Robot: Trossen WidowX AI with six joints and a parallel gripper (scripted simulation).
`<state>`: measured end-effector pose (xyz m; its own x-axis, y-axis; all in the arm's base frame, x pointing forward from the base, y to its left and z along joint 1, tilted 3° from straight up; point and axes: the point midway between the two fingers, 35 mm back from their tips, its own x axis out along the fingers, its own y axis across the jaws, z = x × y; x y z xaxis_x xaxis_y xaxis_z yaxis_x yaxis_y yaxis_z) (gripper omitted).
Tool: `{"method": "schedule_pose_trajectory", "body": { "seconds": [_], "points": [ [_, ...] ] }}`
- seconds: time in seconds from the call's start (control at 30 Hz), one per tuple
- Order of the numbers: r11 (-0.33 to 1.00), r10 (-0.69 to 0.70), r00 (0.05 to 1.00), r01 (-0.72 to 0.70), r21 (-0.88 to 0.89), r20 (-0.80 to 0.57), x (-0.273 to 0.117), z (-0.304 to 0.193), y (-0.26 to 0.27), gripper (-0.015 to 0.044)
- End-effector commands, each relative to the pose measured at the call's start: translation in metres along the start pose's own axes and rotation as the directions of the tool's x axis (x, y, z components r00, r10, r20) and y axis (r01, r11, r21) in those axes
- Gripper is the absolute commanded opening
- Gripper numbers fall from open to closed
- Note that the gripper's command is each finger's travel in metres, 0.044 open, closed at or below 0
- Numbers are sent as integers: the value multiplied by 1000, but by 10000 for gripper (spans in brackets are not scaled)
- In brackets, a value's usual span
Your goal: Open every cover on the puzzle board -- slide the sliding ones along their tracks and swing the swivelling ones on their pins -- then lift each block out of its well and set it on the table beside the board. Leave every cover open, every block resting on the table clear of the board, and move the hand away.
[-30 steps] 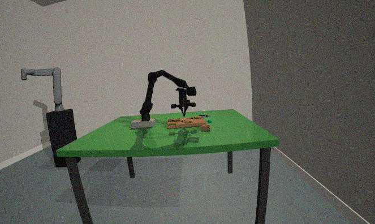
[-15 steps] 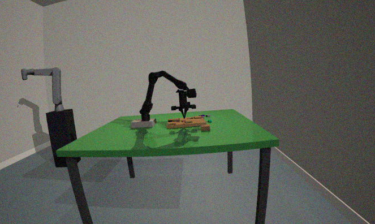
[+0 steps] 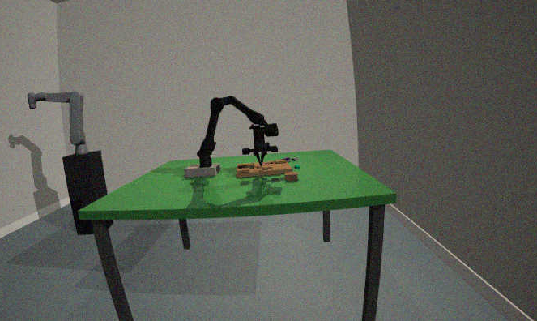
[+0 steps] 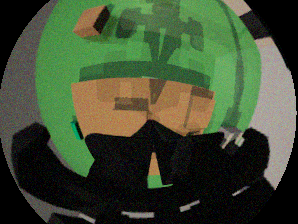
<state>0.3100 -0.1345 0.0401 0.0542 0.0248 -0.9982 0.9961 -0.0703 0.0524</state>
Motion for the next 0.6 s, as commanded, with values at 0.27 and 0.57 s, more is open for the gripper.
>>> {"method": "schedule_pose_trajectory", "body": {
  "seconds": [0.27,0.57],
  "points": [
    [1000,-2,1000,2,5,-1,13,0,-1,0],
    [1000,-2,1000,2,5,0,15,1,4,0]
  ]
}}
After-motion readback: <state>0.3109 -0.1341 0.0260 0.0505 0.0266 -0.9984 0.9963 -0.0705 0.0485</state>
